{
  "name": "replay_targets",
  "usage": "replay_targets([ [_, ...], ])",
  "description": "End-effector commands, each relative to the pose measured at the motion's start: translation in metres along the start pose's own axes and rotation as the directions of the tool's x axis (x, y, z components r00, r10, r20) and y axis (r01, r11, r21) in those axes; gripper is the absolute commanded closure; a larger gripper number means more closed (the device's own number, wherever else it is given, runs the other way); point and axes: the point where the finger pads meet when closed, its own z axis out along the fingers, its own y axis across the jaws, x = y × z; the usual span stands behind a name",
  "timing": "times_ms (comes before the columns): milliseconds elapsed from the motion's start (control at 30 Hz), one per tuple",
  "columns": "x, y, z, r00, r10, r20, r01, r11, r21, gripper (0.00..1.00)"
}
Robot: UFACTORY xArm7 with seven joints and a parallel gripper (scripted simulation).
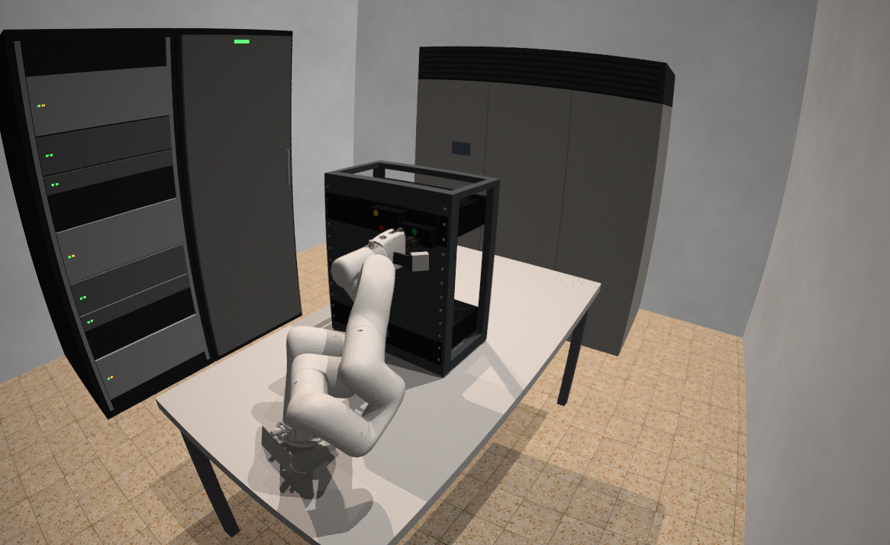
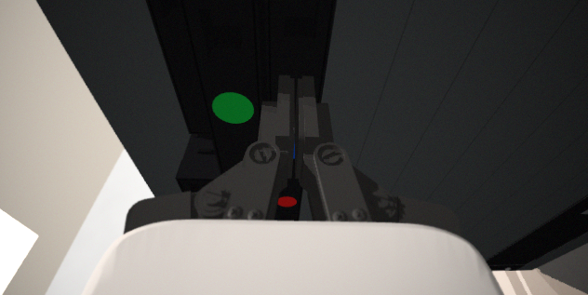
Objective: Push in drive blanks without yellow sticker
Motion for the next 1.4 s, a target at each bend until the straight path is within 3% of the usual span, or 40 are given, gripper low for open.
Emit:
replay_targets([
  [0,0.000,-0.001,0.002,1.000,0.000,-0.001,0.000,1.000,0.002,1.00],
  [1367,0.000,-0.001,0.015,1.000,0.000,-0.001,0.000,1.000,0.002,1.00],
])
